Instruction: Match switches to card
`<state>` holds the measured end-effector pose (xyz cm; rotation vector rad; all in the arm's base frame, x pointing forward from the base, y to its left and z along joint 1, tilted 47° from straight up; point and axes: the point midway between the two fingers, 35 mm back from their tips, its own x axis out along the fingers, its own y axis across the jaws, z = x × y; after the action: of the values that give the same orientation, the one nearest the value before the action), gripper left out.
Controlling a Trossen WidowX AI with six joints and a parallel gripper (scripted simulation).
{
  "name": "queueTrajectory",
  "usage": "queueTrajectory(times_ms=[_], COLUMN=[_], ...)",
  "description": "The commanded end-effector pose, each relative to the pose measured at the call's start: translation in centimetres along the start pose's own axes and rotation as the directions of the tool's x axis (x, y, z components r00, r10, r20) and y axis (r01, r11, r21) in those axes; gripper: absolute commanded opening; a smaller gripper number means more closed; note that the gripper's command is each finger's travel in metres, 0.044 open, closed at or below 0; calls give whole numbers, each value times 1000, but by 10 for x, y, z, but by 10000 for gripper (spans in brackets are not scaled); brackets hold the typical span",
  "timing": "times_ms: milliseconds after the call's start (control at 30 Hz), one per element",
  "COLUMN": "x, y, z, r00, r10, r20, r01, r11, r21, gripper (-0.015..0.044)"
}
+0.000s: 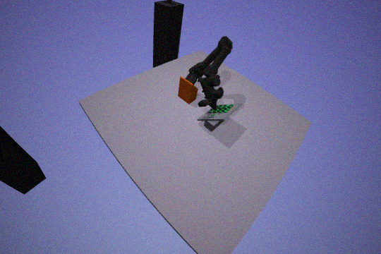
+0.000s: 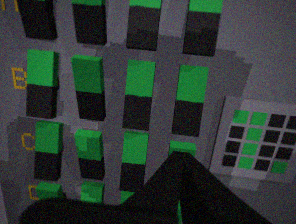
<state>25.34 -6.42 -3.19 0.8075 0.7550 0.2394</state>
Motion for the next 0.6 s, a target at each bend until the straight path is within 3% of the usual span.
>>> queueTrajectory(times_ms=[0, 567], x=[1, 3], y=[-1, -1], z=[-1, 0], r00=[1000, 1000], r10=[-3, -3], r20=[0, 0], r01=[3, 3], r11=[1000, 1000], r21=[4, 4], gripper=[0, 0])
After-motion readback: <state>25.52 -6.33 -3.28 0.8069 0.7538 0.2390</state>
